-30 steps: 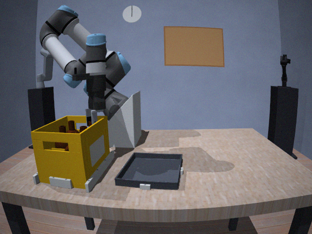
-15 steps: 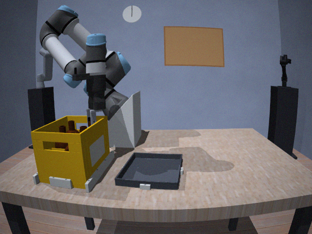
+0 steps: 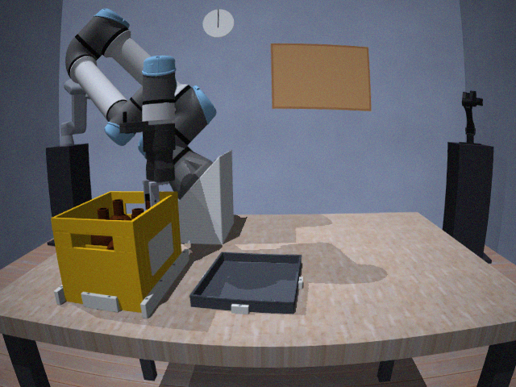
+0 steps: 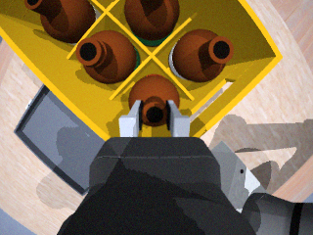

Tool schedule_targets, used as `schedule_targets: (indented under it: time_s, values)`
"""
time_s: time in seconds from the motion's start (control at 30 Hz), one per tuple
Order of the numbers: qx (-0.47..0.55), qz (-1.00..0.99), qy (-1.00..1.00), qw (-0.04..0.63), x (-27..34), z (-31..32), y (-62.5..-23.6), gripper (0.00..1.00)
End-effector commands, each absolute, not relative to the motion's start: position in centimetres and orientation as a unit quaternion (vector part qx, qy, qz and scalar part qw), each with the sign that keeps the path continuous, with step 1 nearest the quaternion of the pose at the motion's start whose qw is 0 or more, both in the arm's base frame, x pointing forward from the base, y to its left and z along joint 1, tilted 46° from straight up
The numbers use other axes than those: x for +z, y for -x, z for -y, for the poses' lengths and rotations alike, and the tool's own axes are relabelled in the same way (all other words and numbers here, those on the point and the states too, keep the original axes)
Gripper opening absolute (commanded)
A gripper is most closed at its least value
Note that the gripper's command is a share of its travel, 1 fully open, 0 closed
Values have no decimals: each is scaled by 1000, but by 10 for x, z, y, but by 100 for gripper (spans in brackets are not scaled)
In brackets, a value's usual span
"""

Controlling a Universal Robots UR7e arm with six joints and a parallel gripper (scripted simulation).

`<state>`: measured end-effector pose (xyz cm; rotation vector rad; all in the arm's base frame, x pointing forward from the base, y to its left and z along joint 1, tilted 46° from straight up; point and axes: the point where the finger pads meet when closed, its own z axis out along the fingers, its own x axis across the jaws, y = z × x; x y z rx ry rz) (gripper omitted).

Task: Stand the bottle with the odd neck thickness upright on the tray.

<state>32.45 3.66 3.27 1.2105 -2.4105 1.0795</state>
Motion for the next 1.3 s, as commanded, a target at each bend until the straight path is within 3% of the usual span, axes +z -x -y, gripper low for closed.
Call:
schedule_targets:
  time_s: [0.0,1.13,1.17,1.27]
  values:
    - [369,824,-414,117,33,-37,-325,0]
    - [369,824,-414,117,33,-37,-325,0]
    - [369,824,-414,117,33,-37,-325,100]
    - [369,824,-414,117,33,-37,-325,100]
